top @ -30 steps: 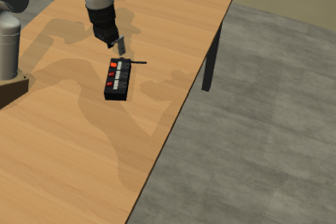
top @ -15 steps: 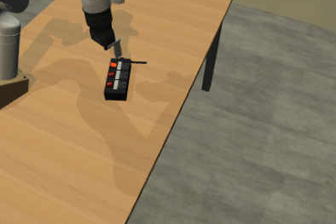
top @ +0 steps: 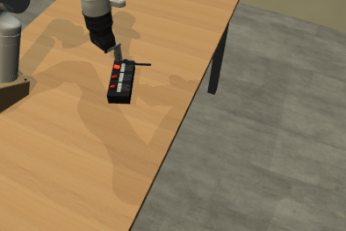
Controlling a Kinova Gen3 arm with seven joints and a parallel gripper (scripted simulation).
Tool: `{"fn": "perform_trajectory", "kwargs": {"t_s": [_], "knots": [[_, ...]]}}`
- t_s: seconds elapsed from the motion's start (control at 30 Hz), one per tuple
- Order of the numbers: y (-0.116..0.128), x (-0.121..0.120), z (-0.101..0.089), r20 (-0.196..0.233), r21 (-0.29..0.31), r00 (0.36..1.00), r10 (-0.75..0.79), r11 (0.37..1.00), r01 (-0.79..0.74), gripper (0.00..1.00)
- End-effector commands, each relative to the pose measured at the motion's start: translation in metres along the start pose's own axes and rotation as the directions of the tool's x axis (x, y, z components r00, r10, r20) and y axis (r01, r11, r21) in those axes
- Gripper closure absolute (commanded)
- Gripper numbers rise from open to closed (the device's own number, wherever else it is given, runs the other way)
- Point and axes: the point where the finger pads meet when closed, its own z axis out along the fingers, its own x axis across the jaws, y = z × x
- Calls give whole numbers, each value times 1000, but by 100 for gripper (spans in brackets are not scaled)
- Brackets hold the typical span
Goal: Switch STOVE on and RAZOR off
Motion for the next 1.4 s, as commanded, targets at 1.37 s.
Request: {"fn": "perform_trajectory", "kwargs": {"t_s": [1.37], "knots": [[7,-7,6,26,3,1000,17,1000,-17,0]]}}
